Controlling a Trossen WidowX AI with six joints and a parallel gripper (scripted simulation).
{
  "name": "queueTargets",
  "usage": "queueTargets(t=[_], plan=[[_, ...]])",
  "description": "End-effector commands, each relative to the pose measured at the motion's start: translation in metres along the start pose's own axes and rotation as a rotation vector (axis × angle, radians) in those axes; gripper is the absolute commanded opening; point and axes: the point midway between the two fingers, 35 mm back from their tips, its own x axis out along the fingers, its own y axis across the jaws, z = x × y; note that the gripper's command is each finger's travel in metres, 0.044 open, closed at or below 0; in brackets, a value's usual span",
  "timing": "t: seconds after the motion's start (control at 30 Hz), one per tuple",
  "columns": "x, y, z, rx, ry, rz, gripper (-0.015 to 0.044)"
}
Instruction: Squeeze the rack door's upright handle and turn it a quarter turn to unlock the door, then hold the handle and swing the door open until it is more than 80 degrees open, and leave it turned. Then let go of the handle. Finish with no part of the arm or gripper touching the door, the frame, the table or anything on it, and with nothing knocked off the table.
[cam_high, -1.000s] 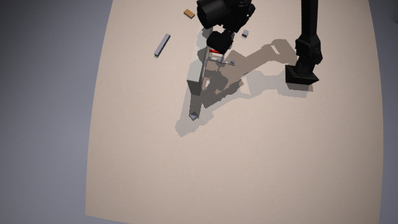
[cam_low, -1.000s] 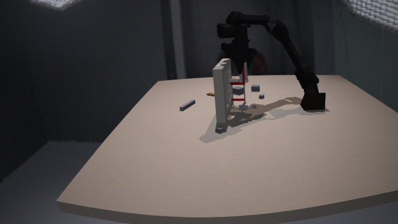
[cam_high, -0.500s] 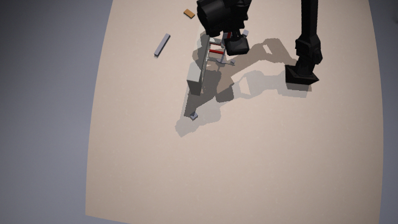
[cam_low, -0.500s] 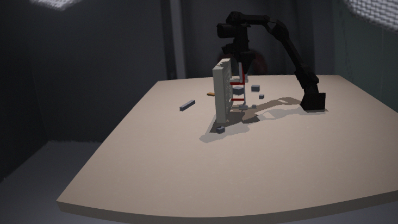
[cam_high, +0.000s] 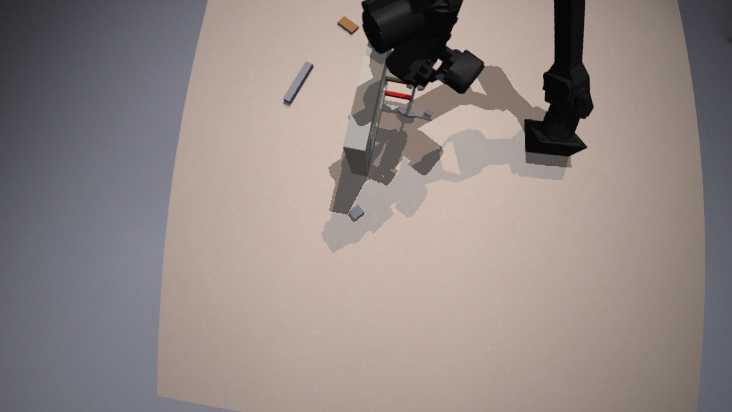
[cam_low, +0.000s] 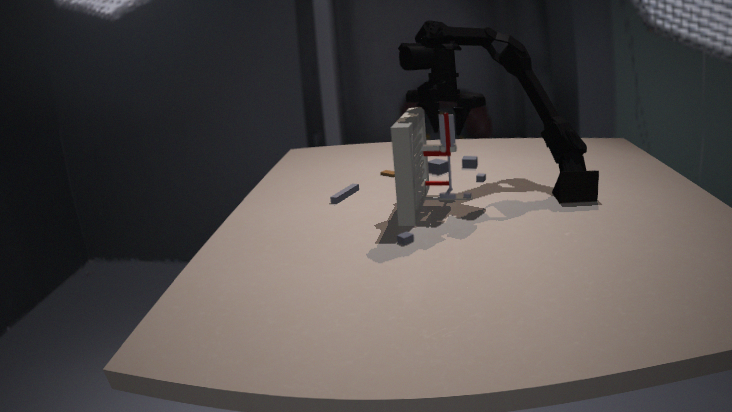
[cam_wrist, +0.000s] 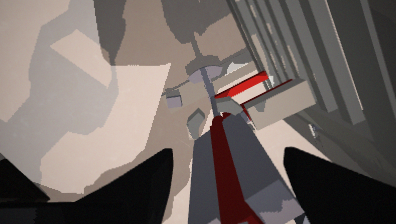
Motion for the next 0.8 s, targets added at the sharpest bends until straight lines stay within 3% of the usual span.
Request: queueTargets(t=[0.0,0.27,0.53,0.77], plan=[[0.0000,0.0004,0.0002,-0.190,-0.002,0.003,0.0282],[0.0000,0.0003,0.0002,-0.577,-0.002,0.003,0.0282],[0.0000,0.0003,0.0002,-0.610,-0.002,0.002,0.0282],[0.0000,0.0003,0.0002,-0.610,-0.002,0.002,0.0098]])
